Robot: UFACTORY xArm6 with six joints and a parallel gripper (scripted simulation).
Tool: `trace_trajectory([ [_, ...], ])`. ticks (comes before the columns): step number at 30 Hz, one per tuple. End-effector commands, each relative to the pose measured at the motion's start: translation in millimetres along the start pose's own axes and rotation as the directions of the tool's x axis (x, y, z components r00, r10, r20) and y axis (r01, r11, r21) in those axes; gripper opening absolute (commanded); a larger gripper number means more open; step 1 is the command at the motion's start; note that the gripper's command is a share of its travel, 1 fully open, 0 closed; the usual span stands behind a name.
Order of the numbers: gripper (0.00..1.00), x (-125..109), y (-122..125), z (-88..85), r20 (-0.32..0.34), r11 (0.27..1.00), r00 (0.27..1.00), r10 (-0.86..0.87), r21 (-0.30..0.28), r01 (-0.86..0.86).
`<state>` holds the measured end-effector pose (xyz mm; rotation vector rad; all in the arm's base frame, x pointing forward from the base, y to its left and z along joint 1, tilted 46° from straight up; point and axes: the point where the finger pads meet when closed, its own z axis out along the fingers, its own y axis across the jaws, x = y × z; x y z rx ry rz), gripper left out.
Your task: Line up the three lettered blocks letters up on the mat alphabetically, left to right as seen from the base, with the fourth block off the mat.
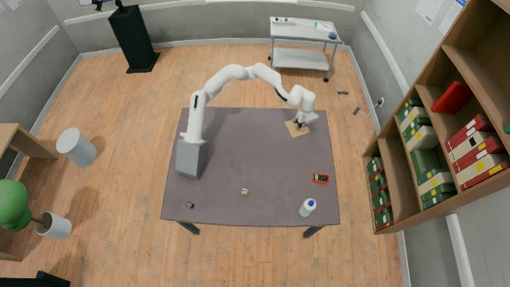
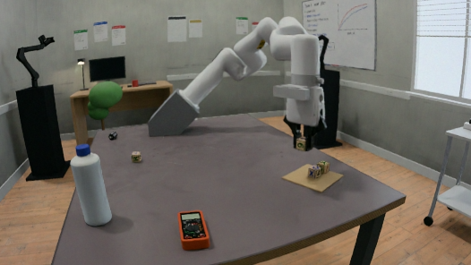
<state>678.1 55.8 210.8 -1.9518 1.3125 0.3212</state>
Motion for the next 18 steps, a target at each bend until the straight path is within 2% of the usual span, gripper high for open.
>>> trace_trajectory([
  [1, 0.28, -9.2, -6.9, -2.3, -0.004, 0.995, 0.995, 0.101, -0.004, -0.101],
  [18, 0.28, -10.5, -7.7, -2.2, -0.004, 0.993, 0.993, 0.114, -0.004, -0.114],
])
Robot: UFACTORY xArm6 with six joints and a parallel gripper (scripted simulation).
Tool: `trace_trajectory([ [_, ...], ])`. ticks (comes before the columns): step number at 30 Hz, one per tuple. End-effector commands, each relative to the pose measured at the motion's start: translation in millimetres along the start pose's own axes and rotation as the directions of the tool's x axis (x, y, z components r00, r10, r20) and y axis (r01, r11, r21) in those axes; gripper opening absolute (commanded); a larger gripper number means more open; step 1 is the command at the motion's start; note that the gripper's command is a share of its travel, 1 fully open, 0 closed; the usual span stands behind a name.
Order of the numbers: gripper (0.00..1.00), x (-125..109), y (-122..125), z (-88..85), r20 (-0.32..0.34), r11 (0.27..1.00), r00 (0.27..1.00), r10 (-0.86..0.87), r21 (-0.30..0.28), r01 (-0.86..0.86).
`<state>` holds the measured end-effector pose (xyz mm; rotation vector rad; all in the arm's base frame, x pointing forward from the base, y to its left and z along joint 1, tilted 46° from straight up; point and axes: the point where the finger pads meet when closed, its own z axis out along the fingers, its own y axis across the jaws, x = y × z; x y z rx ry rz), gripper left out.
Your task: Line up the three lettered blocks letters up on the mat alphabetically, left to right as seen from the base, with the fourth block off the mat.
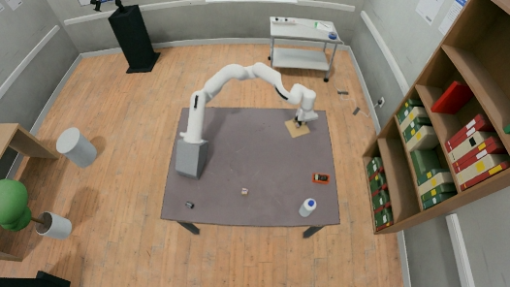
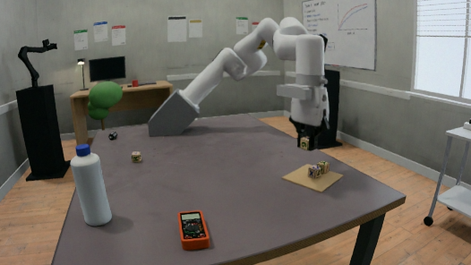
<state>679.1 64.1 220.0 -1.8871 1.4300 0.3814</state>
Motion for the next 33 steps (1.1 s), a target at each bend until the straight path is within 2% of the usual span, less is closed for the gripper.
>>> trace_trajectory([
  [1, 0.28, 0, -1, -1.9, -0.002, 1.0, 1.0, -0.001, 0.004, 0.001],
  [6, 0.28, 0, -1, 1.3, -0.002, 1.0, 1.0, -0.001, 0.003, 0.001],
  [10, 0.28, 0, -1, 10.2, -0.002, 1.0, 1.0, -0.001, 0.003, 0.001],
  [17, 0.28, 0, -2, 38.9, -0.002, 1.0, 1.0, -0.001, 0.003, 0.001],
  [19, 0.28, 0, -2, 38.9, -0.002, 1.0, 1.0, -0.001, 0.003, 0.001],
  [28, 0.28, 0, -3, 80.7, -0.001, 1.0, 1.0, -0.001, 0.003, 0.001],
  [33, 0.28, 0, -3, 91.7, -0.001, 1.0, 1.0, -0.001, 0.003, 0.001],
])
